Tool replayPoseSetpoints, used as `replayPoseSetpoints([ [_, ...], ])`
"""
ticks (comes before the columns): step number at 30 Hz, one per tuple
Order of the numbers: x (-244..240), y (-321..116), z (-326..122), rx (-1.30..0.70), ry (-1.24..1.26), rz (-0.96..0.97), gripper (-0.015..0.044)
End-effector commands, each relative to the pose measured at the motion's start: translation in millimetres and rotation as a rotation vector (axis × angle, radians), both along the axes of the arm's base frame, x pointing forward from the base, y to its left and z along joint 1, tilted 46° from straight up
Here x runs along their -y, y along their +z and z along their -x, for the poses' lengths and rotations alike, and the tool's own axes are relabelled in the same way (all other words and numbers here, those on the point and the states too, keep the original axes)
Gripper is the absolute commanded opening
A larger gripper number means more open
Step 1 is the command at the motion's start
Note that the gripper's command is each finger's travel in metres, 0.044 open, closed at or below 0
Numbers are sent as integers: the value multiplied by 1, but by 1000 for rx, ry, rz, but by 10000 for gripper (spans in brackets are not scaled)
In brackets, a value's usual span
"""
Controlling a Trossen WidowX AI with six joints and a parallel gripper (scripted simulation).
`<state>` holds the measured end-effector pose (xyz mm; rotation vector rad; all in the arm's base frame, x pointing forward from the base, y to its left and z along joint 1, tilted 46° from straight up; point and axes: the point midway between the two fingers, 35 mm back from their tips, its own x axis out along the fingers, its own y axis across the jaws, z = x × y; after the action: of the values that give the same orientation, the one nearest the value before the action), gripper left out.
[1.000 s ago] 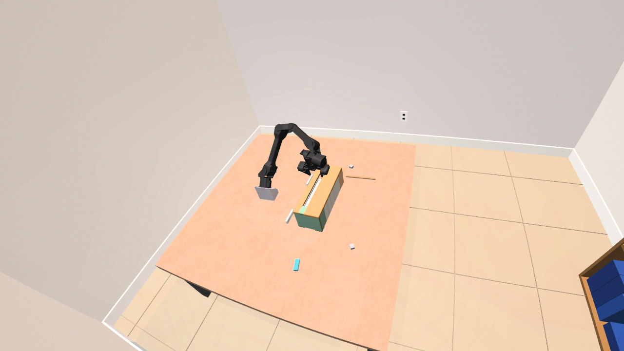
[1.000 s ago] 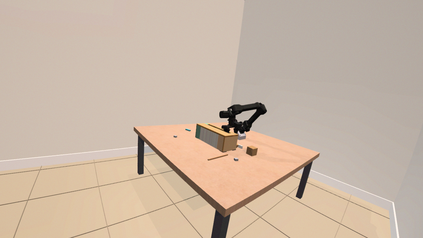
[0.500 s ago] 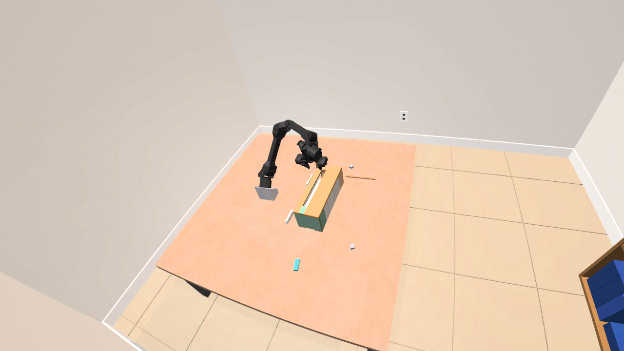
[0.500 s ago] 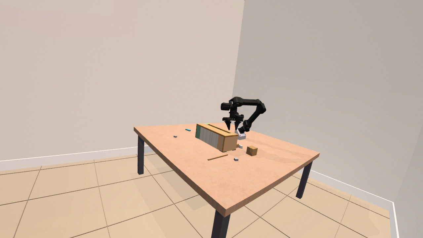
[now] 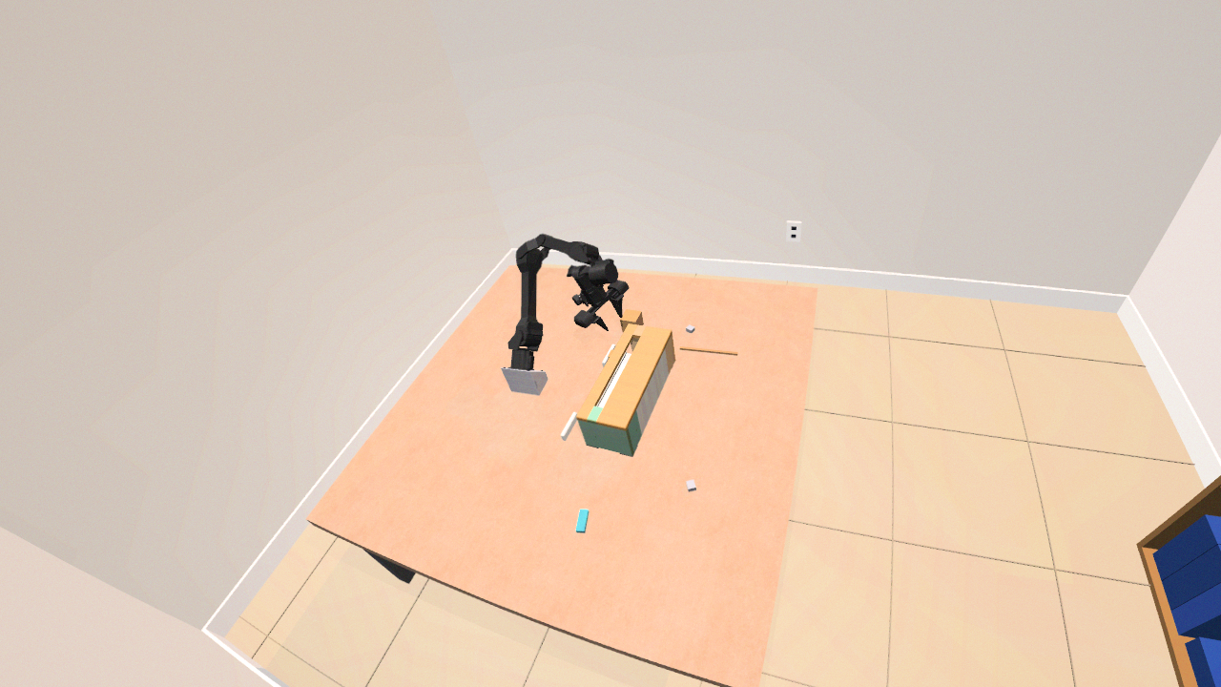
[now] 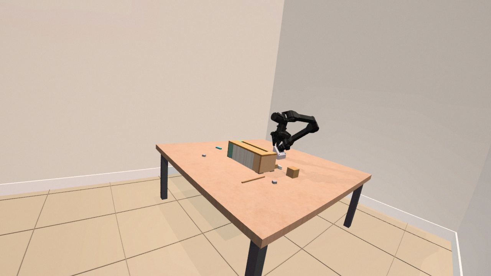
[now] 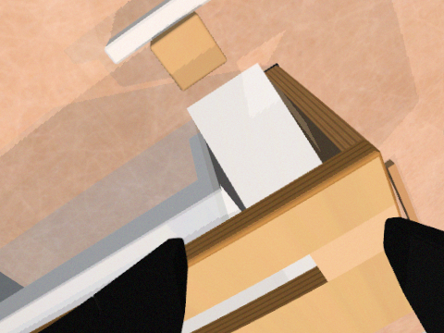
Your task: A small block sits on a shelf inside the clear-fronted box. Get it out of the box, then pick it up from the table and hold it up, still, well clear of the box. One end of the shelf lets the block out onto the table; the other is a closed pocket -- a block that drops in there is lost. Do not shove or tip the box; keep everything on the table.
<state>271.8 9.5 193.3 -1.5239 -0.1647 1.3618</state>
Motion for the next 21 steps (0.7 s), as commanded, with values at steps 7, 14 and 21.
replayPoseSetpoints([
  [7, -5, 1, 15, 358, 225, 230, 285],
  [14, -16, -12, 12, 353, 230, 236, 285],
  [21, -71, -63, 11, 361, 225, 229, 285],
])
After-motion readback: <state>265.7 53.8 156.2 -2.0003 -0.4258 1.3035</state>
